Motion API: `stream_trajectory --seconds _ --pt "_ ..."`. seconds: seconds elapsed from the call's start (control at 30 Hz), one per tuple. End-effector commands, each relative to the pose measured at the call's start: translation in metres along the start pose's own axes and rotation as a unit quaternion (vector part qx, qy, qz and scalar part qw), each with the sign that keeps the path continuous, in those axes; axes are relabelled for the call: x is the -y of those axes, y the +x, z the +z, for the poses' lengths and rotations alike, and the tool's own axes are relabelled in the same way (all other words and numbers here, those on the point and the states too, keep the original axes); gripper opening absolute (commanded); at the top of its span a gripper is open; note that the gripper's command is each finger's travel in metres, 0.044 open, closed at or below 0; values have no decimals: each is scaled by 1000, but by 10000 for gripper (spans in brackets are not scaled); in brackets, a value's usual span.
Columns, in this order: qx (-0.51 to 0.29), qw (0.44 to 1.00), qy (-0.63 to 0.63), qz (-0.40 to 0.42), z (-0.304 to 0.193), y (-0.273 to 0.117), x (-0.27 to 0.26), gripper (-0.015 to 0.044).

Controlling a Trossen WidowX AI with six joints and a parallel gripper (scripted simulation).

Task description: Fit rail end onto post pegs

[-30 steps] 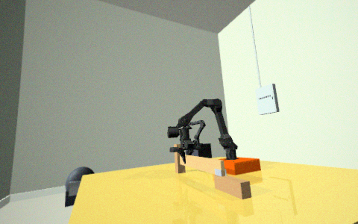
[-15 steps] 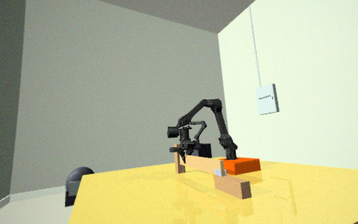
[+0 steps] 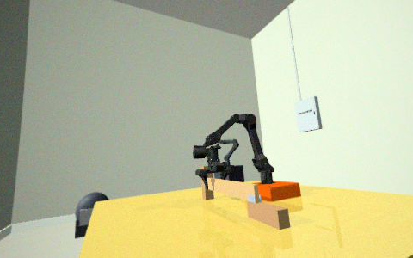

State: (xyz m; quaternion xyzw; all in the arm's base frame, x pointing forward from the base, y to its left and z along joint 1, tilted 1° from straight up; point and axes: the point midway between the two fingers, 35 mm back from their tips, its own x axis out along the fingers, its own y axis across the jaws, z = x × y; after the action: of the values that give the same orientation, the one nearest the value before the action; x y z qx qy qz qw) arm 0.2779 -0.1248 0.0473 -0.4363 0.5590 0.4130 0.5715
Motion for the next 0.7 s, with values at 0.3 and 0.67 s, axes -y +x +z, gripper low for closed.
stream_trajectory --seconds 0.3,0.67 --pt "-1 1000 -1 0 31 -30 0 440" --pt "-1 1000 -1 0 31 -30 0 440"
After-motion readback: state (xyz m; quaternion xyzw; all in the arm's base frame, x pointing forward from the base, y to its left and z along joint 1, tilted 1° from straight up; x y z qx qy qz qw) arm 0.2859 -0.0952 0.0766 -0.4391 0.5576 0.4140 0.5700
